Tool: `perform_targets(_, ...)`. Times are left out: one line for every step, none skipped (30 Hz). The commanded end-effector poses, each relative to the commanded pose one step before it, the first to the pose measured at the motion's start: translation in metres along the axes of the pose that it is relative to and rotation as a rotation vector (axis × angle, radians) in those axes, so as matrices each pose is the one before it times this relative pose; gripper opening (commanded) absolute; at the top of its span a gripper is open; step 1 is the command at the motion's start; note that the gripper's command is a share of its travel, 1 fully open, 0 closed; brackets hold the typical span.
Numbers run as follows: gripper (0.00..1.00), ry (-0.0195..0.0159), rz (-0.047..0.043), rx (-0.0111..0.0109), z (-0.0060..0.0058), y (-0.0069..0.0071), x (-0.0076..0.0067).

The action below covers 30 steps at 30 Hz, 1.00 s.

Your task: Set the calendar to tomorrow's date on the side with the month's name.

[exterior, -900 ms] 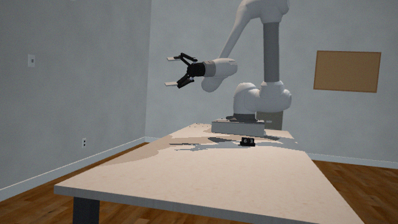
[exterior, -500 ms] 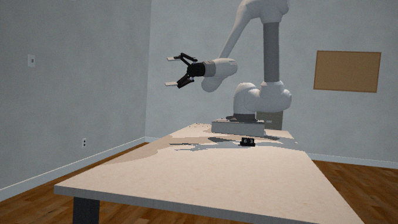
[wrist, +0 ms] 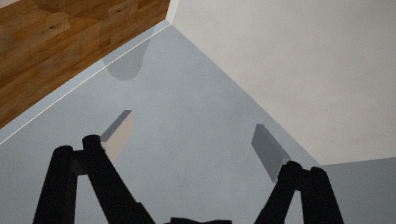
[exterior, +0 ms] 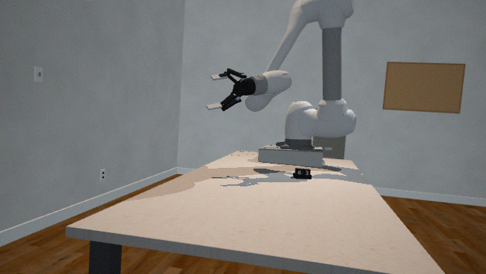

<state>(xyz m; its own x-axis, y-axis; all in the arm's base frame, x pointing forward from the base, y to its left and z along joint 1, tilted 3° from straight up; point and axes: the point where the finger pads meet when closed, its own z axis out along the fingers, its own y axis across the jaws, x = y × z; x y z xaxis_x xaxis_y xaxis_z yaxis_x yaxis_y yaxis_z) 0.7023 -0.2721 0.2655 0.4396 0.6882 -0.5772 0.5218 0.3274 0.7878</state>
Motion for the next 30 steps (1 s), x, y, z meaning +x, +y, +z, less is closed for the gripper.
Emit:
perform_targets(1.00,0.14590,-0.09512,-0.00819,-0.00352,0.01363,0.05361)
perform_targets(1.00,0.00648,-0.00458,-0.00032,-0.00009,0.00061,0.00242)
perform_targets(1.00,0.04700,-0.03390,-0.00244,-0.00100,0.00424,0.01757)
perform_targets(1.00,0.02660,-0.01970,-0.00144,-0.00043,0.00254,0.00990)
perform_targets(1.00,0.00742,-0.00556,-0.00041,-0.00009,0.00074,0.00275)
perform_targets(1.00,0.00000,0.00000,0.00000,0.00000,0.00000,0.00000)
perform_targets(1.00,0.00000,0.00000,0.00000,0.00000,0.00000,0.00000)
perform_targets(1.00,0.08053,-0.06224,-0.00459,-0.00197,0.00742,0.02992)
perform_targets(1.00,0.00825,-0.00657,-0.00048,-0.00008,0.00087,0.00304)
perform_targets(1.00,0.03879,-0.03138,-0.00225,-0.00057,0.00396,0.01427)
perform_targets(1.00,0.02551,-0.02107,-0.00147,-0.00029,0.00270,0.00934)
perform_targets(1.00,0.02678,-0.02249,-0.00153,-0.00029,0.00286,0.00977)
perform_targets(1.00,0.00381,-0.00323,-0.00022,-0.00002,0.00042,0.00138)
perform_targets(1.00,0.04525,-0.03895,-0.00252,-0.00060,0.00478,0.01645)
perform_targets(1.00,0.02455,-0.02158,-0.00132,-0.00021,0.00270,0.00886)
perform_targets(1.00,0.02624,-0.02341,-0.00136,-0.00022,0.00290,0.00943)
perform_targets(1.00,0.00321,-0.00289,-0.00016,-0.00001,0.00037,0.00115)
perform_targets(1.00,0.04484,-0.04090,-0.00218,-0.00050,0.00488,0.01604)
perform_targets(1.00,0.02324,-0.02159,-0.00104,-0.00015,0.00262,0.00824)
perform_targets(1.00,0.02587,-0.02434,-0.00108,-0.00017,0.00292,0.00912)
perform_targets(1.00,0.00789,-0.00749,-0.00031,-0.00003,0.00091,0.00277)
perform_targets(1.00,0.03881,-0.03727,-0.00141,-0.00033,0.00430,0.01360)
perform_targets(1.00,0.00000,0.00000,0.00000,0.00000,0.00000,0.00000)
perform_targets(1.00,0.00000,0.00000,0.00000,0.00000,0.00000,0.00000)
perform_targets(1.00,0.06197,-0.06095,-0.00174,-0.00075,0.00662,0.02153)
perform_targets(1.00,0.00199,-0.00198,-0.00004,0.00000,0.00023,0.00068)
perform_targets(1.00,0.04016,-0.04042,-0.00072,-0.00033,0.00441,0.01373)
perform_targets(1.00,0.02237,-0.02280,-0.00025,-0.00011,0.00251,0.00757)
perform_targets(1.00,0.02419,-0.02487,-0.00014,-0.00013,0.00268,0.00813)
perform_targets(1.00,0.01545,-0.01600,-0.00002,-0.00006,0.00173,0.00516)
